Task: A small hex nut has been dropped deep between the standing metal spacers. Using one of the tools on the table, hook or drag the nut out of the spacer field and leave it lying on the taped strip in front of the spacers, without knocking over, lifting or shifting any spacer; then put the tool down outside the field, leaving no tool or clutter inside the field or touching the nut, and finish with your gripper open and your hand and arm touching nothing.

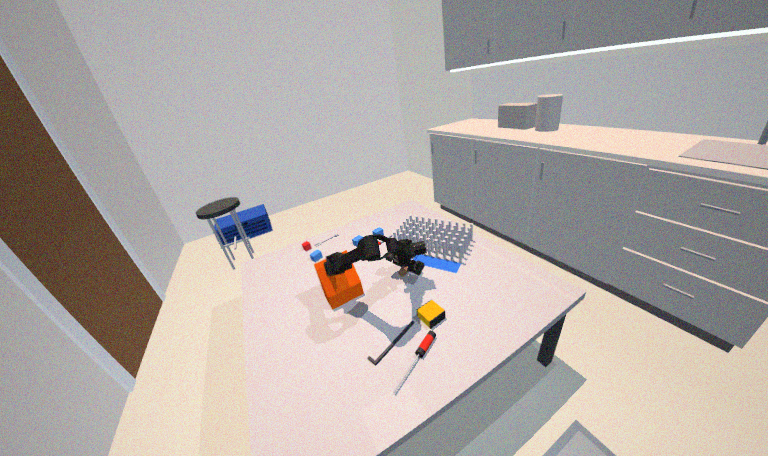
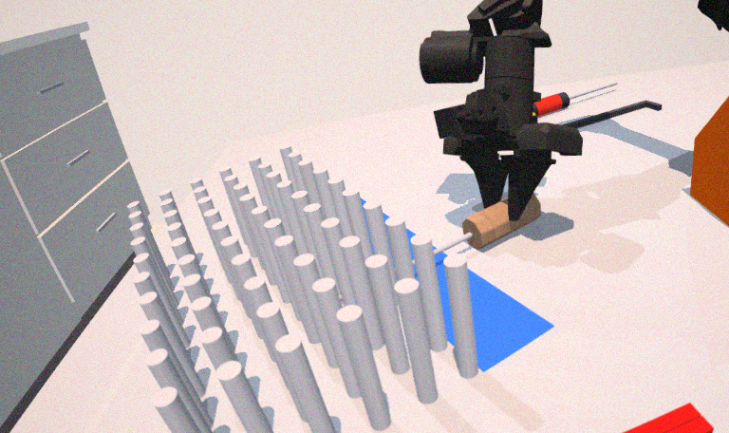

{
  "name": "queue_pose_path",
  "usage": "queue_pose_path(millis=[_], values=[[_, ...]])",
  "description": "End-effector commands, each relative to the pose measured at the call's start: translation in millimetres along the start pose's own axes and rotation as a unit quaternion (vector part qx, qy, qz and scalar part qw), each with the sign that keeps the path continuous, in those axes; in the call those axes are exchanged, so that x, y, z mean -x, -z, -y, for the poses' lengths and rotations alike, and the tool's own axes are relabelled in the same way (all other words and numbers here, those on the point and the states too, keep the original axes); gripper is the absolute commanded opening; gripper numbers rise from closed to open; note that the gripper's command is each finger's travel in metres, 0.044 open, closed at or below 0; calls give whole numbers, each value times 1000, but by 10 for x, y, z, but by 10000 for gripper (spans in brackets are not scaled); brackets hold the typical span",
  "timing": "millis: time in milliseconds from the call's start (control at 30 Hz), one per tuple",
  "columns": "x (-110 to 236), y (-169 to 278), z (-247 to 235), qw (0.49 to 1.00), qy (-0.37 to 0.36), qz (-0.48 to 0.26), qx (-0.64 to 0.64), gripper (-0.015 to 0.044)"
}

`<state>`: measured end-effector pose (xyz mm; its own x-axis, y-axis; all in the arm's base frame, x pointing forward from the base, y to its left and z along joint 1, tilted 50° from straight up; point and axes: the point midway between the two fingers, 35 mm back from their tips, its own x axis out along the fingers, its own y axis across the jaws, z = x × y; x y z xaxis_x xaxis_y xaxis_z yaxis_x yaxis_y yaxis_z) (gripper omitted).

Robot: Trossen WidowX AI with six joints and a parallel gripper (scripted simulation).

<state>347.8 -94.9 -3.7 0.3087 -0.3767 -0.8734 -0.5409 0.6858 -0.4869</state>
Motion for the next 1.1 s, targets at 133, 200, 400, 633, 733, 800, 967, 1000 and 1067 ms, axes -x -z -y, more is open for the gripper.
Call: queue_pose_path(millis=[133,200,400,633,733,800,967,1000,1067], values=[[39,65,14,1000,3,-1,0,0],[45,78,14,1000,4,-1,0,0],[61,117,14,1000,4,-1,0,0],[81,161,14,1000,4,-2,0,0],[89,180,13,1000,4,-2,1,0],[94,193,13,1000,4,-2,1,0],[108,225,13,1000,4,-3,1,0],[110,231,13,1000,4,-3,1,0],[116,244,12,1000,4,-3,1,0]])
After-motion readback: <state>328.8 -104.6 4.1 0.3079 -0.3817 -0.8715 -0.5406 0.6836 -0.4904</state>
